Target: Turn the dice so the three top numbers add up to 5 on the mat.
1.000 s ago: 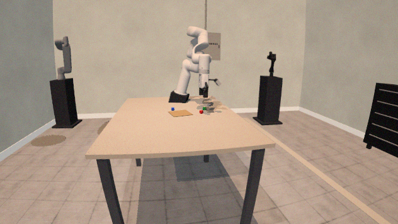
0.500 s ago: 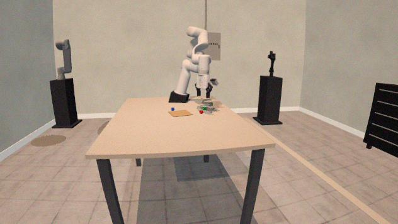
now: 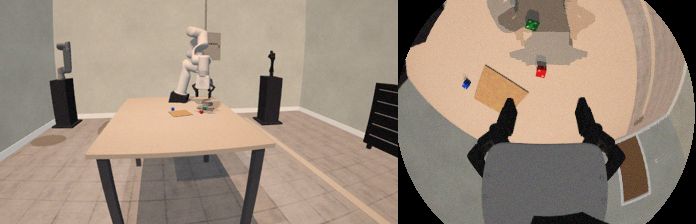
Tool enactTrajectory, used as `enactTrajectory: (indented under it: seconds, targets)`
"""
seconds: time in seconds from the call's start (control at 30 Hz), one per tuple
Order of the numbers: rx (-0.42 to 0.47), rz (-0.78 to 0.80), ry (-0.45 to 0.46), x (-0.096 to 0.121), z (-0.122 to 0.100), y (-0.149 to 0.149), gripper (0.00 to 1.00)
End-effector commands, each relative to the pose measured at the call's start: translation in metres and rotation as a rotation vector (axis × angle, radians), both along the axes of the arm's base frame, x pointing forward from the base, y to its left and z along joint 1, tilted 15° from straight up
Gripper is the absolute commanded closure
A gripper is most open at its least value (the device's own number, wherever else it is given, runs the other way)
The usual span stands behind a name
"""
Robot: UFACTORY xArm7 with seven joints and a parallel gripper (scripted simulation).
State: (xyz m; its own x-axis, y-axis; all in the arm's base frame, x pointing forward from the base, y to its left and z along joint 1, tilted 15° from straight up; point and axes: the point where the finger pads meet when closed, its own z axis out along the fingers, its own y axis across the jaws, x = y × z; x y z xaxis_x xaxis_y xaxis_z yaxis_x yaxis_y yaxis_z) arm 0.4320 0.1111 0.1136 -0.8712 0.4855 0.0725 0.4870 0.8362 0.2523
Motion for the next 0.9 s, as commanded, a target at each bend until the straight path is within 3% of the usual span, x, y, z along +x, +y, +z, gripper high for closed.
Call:
enactTrajectory:
  seconds: [0.0,0.2,0.27,0.7,0.77,0.87]
  targets:
    - [0.005,0.165,-0.054,0.0011,-0.0004,-0.0003,0.0]
    - [-0.002,0.27,-0.083,0.0009,-0.0015,-0.0002,0.0]
    - [-0.011,0.398,-0.118,0.0007,-0.0029,-0.0002,0.0]
    - [-0.039,0.797,-0.226,0.0,-0.0072,-0.0001,0.0]
    - [-0.039,0.797,-0.226,0.0,-0.0072,-0.0001,0.0]
    - [-0.049,0.935,-0.263,-0.0003,-0.0087,-0.0001,0.0]
